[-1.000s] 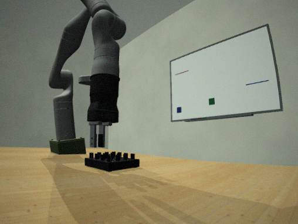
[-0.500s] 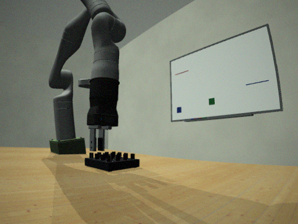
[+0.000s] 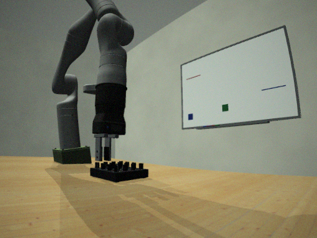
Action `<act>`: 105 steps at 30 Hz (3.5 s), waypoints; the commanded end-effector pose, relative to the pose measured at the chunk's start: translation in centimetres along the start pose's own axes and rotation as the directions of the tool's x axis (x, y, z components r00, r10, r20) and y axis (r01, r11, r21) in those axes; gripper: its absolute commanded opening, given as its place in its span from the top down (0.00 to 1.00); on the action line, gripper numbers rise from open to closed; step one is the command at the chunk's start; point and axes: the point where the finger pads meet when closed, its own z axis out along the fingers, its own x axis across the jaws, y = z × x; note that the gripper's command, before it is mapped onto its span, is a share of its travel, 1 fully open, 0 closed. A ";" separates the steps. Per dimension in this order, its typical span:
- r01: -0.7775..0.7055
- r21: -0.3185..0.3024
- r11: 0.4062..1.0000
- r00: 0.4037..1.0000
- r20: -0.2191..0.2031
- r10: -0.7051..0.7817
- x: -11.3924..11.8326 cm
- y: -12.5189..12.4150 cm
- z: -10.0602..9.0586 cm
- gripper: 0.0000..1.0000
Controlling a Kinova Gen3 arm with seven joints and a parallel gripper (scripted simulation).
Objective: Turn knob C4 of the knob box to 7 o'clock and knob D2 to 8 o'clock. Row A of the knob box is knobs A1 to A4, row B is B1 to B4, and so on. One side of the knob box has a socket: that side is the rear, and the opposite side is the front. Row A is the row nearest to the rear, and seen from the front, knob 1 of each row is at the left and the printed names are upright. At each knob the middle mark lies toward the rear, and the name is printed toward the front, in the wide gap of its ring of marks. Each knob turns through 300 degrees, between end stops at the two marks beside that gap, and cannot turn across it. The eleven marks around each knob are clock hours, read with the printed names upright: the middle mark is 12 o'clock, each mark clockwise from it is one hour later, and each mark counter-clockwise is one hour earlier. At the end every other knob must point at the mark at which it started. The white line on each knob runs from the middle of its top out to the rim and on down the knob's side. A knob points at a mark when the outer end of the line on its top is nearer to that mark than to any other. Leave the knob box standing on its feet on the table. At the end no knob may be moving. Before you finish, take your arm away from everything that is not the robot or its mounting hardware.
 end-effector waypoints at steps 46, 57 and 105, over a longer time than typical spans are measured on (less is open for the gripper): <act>0.000 -0.002 1.000 1.000 0.000 0.000 0.0 0.1 0.9 0.54; 0.000 -0.002 1.000 1.000 0.000 0.000 0.0 0.1 1.3 0.54; 0.000 -0.002 1.000 1.000 0.000 0.000 0.0 0.1 1.3 0.70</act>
